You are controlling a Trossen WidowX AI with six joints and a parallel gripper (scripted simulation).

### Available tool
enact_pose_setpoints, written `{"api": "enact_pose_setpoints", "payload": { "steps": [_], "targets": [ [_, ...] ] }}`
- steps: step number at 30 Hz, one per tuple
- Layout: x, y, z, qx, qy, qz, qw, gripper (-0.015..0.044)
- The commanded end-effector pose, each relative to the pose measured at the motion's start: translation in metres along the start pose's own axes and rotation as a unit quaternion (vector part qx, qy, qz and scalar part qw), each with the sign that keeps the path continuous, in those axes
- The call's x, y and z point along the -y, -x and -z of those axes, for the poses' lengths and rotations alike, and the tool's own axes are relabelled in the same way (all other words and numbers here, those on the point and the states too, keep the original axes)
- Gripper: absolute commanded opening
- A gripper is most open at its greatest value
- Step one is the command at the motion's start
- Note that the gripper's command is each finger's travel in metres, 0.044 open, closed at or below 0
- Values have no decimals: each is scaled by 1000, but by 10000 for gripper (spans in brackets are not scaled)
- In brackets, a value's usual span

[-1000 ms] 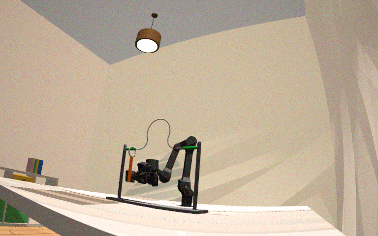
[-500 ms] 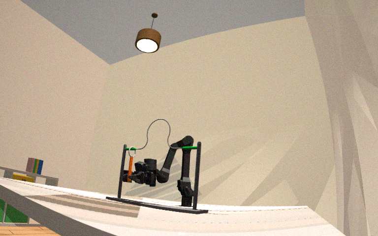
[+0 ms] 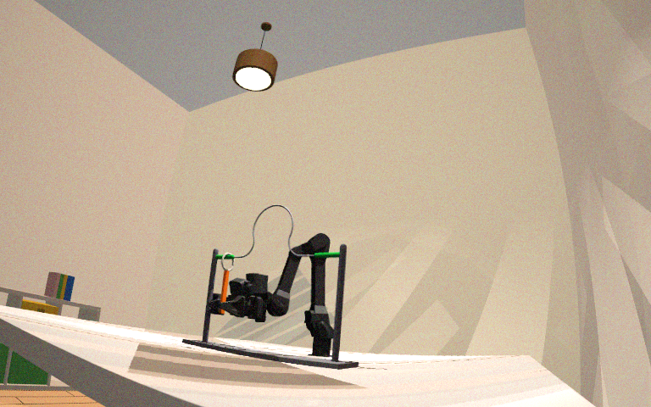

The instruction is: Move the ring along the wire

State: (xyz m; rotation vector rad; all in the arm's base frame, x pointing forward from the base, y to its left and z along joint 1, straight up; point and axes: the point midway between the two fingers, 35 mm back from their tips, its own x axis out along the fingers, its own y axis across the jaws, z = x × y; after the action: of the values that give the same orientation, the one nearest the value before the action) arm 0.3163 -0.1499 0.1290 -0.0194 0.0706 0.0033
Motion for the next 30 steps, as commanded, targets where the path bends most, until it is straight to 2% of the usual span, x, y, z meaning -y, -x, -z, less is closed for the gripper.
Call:
{"api": "enact_pose_setpoints", "payload": {
  "steps": [1, 11, 23, 30],
  "targets": [
    [0, -1, 0, 0, -2, 2, 1000, 160],
    [0, -1, 0, 0, -2, 2, 1000, 160],
    [0, 0, 0, 0, 0, 0, 1000, -150],
    [0, 0, -1, 0, 0, 0, 1000, -150]
  ]
}}
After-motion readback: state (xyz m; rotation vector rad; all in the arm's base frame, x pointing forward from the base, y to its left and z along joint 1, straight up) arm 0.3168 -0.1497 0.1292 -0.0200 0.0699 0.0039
